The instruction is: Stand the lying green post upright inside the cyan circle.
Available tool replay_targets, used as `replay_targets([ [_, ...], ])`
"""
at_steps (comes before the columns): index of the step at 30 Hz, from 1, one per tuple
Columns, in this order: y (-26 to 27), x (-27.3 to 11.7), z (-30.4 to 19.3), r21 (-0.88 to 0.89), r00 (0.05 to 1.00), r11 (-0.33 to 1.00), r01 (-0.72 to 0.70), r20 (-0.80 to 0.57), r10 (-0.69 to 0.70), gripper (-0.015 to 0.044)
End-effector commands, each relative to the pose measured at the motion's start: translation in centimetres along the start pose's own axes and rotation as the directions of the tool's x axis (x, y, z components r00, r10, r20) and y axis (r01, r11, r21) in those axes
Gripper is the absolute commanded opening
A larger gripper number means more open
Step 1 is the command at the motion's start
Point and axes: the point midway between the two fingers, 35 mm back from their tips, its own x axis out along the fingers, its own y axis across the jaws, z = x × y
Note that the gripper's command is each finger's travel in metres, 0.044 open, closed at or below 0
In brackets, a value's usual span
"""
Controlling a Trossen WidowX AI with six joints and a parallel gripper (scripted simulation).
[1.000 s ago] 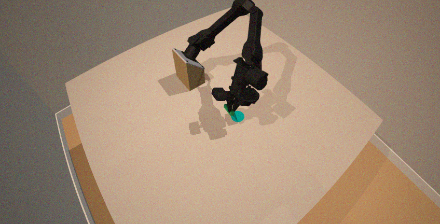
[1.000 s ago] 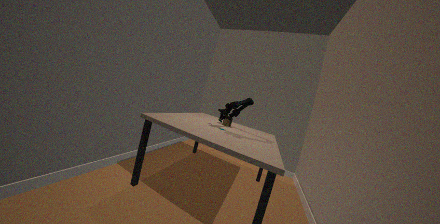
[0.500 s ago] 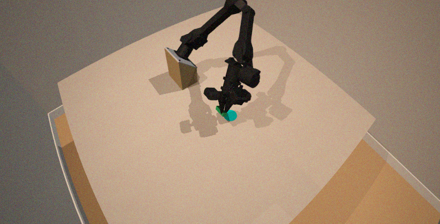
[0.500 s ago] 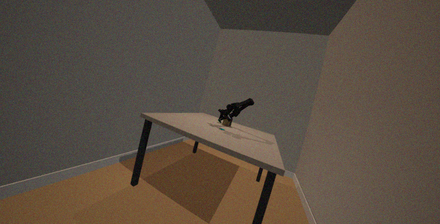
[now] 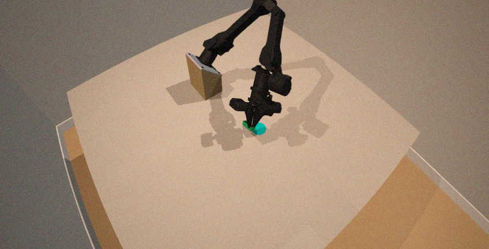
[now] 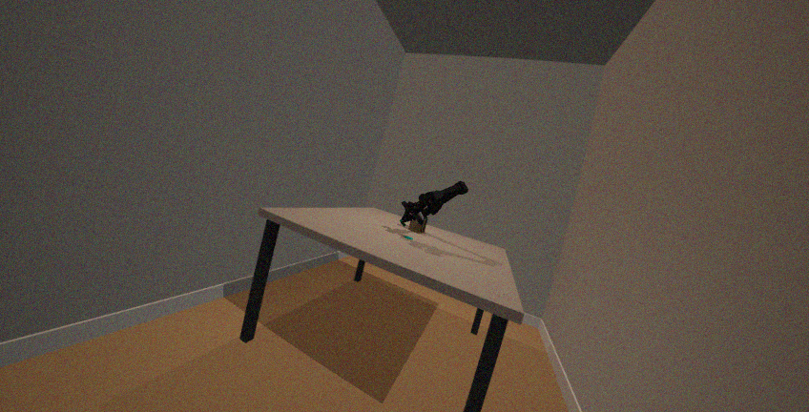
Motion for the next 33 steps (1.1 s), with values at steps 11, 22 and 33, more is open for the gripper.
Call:
replay_targets([
  [11, 0.08, 0.15, 0.08, 0.011, 0.996, 1.0, 0.024, 0.09, -0.025, 0.0023],
  [22, 0.22, 0.17, 0.12, 0.023, 0.986, 0.999, 0.035, 0.16, -0.038, 0.0023],
  [33, 0.39, 0.06, 0.15, 0.038, 0.972, 0.999, 0.038, 0.231, -0.046, 0.0023],
])
